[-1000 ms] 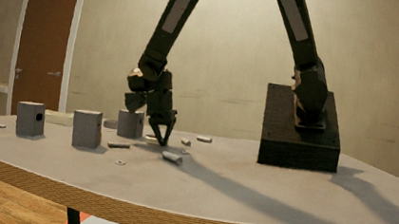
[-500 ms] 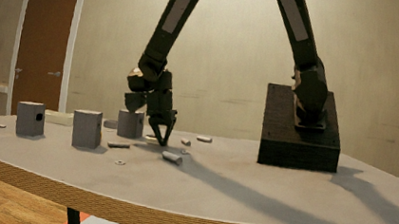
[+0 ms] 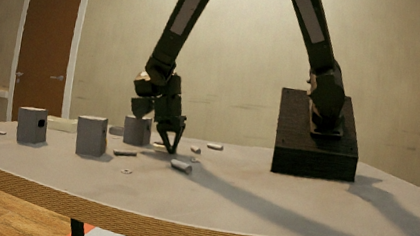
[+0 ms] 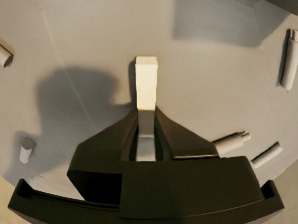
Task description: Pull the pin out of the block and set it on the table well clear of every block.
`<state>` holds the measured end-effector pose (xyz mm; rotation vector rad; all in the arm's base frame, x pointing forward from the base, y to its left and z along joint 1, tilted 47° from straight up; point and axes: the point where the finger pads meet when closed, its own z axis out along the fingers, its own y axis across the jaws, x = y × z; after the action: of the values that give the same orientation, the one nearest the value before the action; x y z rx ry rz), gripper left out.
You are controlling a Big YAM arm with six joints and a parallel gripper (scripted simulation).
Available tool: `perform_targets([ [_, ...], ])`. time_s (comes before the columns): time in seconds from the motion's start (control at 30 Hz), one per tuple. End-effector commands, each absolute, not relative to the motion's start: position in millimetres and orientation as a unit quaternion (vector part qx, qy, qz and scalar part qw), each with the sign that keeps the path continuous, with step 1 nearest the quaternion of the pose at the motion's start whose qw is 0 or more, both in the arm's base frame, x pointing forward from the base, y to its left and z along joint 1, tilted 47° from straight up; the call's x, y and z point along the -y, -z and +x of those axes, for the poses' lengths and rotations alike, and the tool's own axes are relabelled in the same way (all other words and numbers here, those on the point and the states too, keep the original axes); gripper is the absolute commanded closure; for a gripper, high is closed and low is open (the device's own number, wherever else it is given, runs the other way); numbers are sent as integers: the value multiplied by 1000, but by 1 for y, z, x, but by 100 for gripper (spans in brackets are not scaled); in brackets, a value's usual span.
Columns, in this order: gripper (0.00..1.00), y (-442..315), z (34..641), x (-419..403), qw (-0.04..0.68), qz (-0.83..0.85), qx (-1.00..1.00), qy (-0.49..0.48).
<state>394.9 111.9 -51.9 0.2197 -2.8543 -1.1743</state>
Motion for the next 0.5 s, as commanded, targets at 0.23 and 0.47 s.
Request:
perform_targets([
  [0.23, 100, 79, 388, -136, 46, 85, 922, 375],
  [0.47, 83, 79, 388, -136, 46, 85, 922, 375],
])
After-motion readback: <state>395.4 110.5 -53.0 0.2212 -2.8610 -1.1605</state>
